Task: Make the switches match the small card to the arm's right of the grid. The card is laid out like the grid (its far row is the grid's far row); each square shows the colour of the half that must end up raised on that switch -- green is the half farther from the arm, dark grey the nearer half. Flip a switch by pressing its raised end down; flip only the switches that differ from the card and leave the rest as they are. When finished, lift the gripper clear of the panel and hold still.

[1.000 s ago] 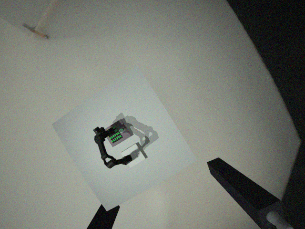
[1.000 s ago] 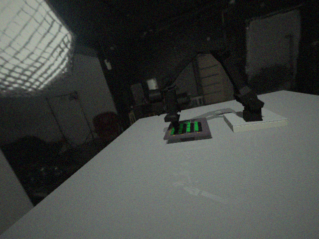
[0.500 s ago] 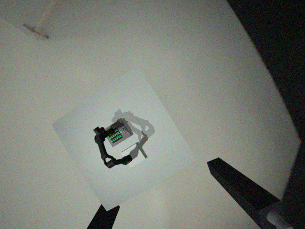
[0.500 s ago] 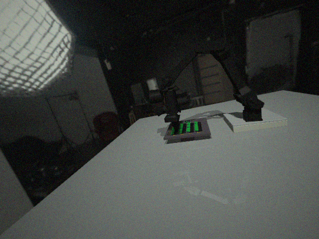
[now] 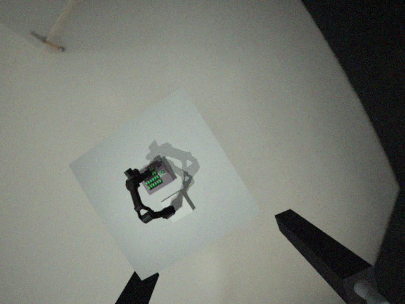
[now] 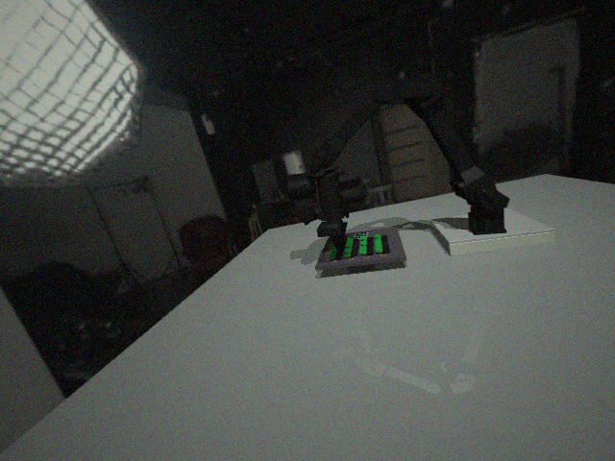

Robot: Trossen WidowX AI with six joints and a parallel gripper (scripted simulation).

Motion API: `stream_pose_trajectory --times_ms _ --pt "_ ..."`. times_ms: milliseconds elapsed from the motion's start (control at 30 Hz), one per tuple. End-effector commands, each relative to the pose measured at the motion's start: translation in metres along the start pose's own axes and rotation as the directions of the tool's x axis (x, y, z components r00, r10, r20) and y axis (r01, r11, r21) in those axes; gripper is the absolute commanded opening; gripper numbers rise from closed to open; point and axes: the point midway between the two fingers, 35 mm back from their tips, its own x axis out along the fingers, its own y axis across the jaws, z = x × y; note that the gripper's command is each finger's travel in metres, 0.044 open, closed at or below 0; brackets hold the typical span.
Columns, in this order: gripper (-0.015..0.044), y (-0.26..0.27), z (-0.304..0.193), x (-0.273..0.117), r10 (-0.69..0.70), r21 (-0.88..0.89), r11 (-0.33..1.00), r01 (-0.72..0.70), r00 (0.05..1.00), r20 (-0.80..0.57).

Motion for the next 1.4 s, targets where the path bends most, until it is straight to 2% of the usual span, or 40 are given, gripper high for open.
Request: stream_pose_trajectory --times_ms 0,767,1000,1167,1300,1367 --pt "0.0000 0.000 -0.002 0.003 -0.001 0.006 1.000 0.001 1.000 -0.008" --pt "0.0000 0.000 -0.002 0.007 -0.001 0.006 1.000 0.001 1.000 -0.008" --pt "0.0000 0.000 0.002 -0.059 -0.001 0.006 1.000 0.001 0.999 -0.033" --pt "0.0000 -0.003 0.003 -0.061 -0.002 0.006 1.000 0.002 0.999 -0.034" --pt "0.0000 -0.043 0.019 -0.061 -0.006 0.006 1.000 0.006 0.999 -0.032" --pt "0.0000 -0.046 0.020 -0.061 -0.006 0.006 1.000 0.006 0.999 -0.032"
